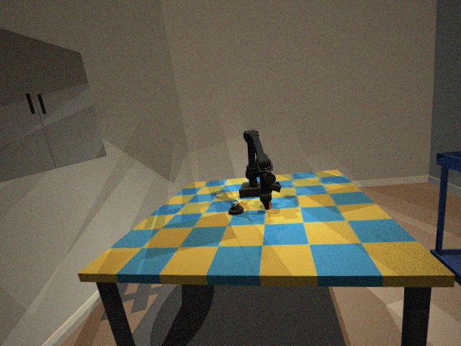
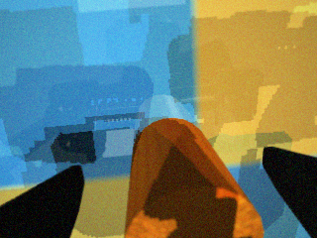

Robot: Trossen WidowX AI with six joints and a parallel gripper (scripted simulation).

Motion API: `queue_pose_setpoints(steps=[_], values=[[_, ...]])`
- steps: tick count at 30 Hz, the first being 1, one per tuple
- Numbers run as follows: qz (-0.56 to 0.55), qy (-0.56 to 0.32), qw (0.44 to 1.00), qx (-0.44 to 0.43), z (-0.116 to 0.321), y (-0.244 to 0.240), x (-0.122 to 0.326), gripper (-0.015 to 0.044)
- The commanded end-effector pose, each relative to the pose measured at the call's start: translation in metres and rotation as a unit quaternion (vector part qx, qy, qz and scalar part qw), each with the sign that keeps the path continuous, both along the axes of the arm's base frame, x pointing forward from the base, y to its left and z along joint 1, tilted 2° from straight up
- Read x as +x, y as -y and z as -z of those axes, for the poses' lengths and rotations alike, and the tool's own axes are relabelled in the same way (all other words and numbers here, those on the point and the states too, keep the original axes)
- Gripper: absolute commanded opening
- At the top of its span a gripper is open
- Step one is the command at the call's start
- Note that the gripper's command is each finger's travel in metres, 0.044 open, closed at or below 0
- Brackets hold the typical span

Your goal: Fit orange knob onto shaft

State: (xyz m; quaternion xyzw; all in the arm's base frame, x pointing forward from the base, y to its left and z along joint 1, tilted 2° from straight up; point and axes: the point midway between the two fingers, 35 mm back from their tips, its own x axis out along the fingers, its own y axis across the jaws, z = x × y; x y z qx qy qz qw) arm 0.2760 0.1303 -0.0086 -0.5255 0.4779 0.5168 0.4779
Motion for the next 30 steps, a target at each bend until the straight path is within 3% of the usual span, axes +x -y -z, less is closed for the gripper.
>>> queue_pose_setpoints(steps=[1, 10, 15, 20, 30], values=[[-0.002, -0.001, 1.0, 0.001, 0.003, 0.0, -0.001, 0.0414], [-0.002, -0.001, 1.0, 0.001, 0.003, 0.0, -0.001, 0.0177], [-0.002, -0.001, 1.0, 0.001, 0.003, 0.0, -0.001, 0.0144], [-0.002, -0.001, 1.0, 0.001, -0.004, -0.001, 0.001, 0.0013], [-0.002, -0.001, 1.0, 0.001, -0.034, -0.003, 0.006, 0.0]])
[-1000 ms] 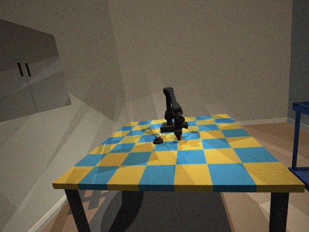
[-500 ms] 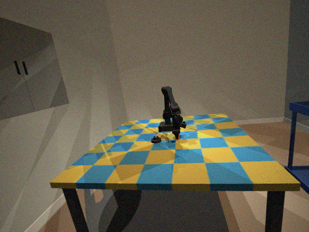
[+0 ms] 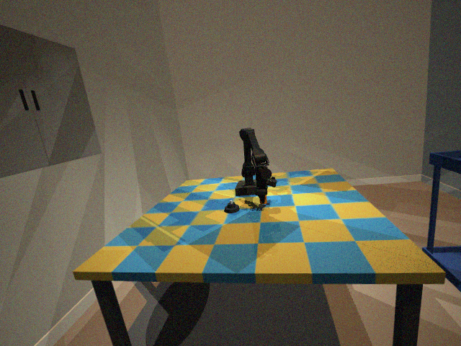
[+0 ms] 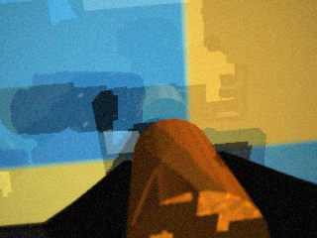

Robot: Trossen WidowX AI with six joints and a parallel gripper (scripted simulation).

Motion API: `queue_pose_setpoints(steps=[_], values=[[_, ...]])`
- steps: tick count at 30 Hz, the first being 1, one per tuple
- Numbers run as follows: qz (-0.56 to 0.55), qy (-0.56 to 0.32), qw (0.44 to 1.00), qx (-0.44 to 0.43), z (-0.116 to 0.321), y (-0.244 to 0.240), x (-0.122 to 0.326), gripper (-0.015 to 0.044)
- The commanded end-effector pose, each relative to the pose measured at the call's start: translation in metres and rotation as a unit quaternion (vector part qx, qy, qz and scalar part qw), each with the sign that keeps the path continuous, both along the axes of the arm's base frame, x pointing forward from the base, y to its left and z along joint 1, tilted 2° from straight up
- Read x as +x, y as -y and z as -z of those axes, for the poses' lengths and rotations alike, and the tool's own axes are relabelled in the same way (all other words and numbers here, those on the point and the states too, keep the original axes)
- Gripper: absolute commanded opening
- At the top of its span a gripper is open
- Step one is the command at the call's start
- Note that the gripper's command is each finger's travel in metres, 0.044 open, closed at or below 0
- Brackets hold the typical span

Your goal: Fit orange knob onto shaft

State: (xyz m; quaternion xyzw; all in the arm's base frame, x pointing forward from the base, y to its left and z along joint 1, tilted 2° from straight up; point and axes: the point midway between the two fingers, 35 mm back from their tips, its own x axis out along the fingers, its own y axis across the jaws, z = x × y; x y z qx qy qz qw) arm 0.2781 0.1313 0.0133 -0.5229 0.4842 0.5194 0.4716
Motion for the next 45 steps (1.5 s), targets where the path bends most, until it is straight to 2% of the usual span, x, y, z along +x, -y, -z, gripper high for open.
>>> queue_pose_setpoints(steps=[1, 32, 45], values=[[-0.002, 0.008, 1.0, 0.006, -0.015, -0.003, 0.004, 0.0], [-0.002, 0.008, 1.0, 0.006, -0.114, -0.002, 0.004, 0.0], [-0.002, 0.009, 1.0, 0.005, -0.109, 0.021, 0.016, 0.0]])
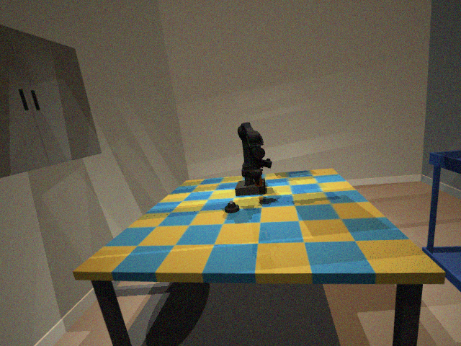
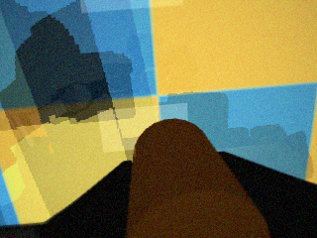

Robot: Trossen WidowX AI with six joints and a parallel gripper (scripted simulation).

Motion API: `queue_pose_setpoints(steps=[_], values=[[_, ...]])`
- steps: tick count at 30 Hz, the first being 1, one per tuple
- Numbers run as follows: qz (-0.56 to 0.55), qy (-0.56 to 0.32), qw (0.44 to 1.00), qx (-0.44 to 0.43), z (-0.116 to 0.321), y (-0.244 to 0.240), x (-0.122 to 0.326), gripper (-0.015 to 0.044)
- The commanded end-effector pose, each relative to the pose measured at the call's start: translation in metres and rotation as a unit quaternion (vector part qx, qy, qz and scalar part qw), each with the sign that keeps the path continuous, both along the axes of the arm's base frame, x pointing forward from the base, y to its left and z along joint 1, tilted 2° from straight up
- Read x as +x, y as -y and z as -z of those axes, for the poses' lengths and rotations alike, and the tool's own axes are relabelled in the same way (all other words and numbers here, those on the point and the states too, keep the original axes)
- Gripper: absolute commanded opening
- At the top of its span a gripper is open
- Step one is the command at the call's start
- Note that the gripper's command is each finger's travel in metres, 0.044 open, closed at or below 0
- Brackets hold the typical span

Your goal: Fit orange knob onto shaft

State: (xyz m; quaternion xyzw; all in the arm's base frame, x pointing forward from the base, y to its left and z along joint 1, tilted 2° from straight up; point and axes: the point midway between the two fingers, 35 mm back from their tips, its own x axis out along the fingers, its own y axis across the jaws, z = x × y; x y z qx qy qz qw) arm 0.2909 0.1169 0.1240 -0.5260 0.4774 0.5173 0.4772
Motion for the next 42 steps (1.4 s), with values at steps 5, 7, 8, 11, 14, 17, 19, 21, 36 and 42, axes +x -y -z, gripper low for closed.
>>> queue_pose_setpoints(steps=[5, 7, 8, 11, 14, 17, 19, 21, 36, 42], values=[[-0.001, 0.001, 1.0, 0.0, 0.006, 0.021, 0.01, 0.0], [-0.001, 0.001, 1.0, 0.0, 0.008, 0.027, 0.012, 0.0], [-0.001, 0.001, 1.0, 0.0, 0.009, 0.03, 0.013, 0.0], [-0.001, 0.001, 1.0, -0.001, 0.011, 0.039, 0.016, 0.0], [-0.001, 0.001, 1.0, -0.001, 0.014, 0.048, 0.019, 0.0], [-0.001, 0.001, 1.0, -0.002, 0.016, 0.057, 0.022, 0.0], [-0.001, 0.002, 1.0, -0.002, 0.018, 0.063, 0.024, 0.0], [0.0, 0.002, 1.0, -0.002, 0.02, 0.069, 0.025, 0.0], [0.0, 0.002, 1.0, -0.005, 0.032, 0.116, 0.032, 0.0], [0.0, 0.002, 1.0, -0.006, 0.037, 0.135, 0.032, 0.0]])
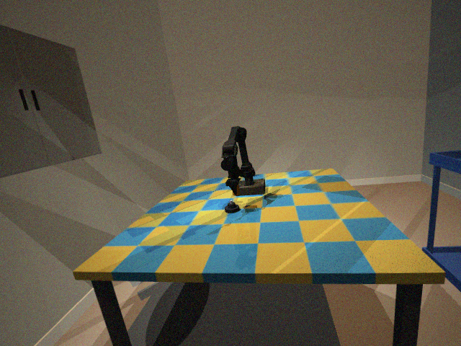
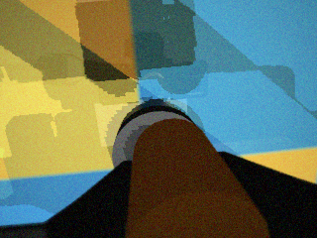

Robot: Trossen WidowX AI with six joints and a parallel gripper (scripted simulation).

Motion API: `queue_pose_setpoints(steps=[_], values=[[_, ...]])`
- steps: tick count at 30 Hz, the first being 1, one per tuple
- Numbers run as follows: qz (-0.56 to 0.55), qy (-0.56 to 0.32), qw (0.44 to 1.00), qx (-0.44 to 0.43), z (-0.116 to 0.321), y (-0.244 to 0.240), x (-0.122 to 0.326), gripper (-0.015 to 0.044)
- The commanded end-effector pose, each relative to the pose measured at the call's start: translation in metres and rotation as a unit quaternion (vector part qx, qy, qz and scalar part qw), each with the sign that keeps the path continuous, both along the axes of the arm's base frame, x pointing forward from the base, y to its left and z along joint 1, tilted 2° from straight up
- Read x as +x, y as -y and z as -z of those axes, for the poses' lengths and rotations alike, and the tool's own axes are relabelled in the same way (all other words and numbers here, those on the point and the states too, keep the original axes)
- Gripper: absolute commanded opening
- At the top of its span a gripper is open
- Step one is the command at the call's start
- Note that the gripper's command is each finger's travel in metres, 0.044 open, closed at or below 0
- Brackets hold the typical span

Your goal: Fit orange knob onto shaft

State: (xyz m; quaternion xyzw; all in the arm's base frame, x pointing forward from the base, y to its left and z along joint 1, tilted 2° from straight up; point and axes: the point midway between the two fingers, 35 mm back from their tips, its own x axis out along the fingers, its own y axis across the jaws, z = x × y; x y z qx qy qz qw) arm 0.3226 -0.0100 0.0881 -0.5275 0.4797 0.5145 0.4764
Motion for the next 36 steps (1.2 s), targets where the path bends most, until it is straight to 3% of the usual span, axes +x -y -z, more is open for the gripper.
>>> queue_pose_setpoints(steps=[1, 10, 23, 36], values=[[-0.002, 0.001, 1.0, -0.003, 0.002, 0.012, 0.001, 0.0], [-0.002, 0.001, 1.0, -0.004, 0.009, 0.038, -0.001, 0.0], [0.001, 0.001, 1.0, -0.004, 0.035, 0.039, -0.001, 0.0], [0.003, 0.001, 1.0, -0.004, 0.031, 0.04, 0.002, 0.0]])
